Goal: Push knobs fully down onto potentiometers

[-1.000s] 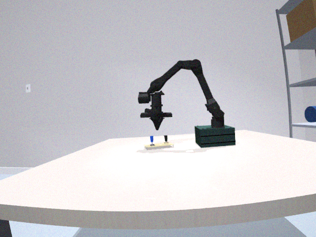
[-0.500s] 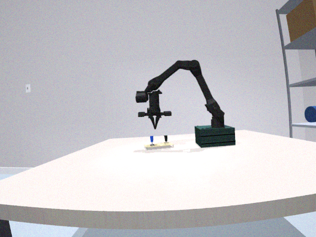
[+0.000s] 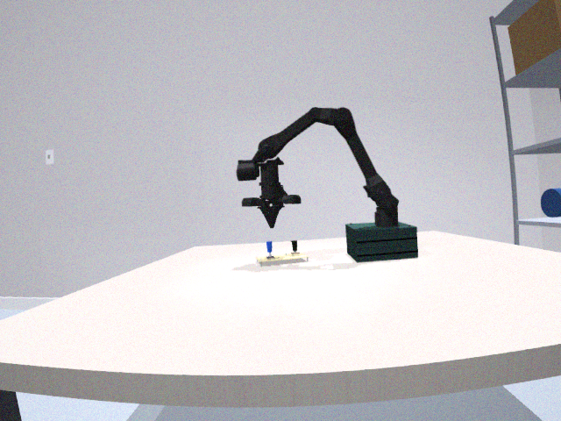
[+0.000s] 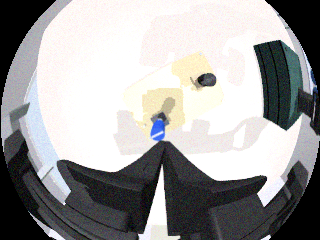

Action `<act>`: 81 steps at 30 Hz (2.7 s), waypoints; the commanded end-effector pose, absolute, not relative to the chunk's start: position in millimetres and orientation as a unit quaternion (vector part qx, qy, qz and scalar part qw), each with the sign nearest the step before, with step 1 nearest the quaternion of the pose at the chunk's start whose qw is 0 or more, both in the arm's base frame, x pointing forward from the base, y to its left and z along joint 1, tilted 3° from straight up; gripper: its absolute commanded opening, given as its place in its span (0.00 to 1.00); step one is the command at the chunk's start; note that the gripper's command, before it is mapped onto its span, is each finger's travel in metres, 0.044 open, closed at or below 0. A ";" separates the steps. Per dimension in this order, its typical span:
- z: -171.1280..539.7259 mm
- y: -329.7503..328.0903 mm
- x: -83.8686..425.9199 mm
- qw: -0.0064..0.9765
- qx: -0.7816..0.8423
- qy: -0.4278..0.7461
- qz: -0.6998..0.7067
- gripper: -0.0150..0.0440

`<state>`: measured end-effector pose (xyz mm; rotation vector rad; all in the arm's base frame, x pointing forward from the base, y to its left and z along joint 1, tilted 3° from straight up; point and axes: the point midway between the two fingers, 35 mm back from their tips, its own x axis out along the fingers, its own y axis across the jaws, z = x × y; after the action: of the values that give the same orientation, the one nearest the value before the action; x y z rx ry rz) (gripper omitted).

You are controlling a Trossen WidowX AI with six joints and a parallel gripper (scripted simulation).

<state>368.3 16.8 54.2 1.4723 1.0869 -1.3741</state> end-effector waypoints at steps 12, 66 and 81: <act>57.3 23.8 377.7 0.253 0.664 0.280 -0.645 0.25; 17.7 27.3 380.0 0.213 0.678 0.241 -0.661 0.25; 17.2 27.3 380.0 0.213 0.678 0.241 -0.661 0.25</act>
<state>380.8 27.6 20.1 1.8848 0.6757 -1.8271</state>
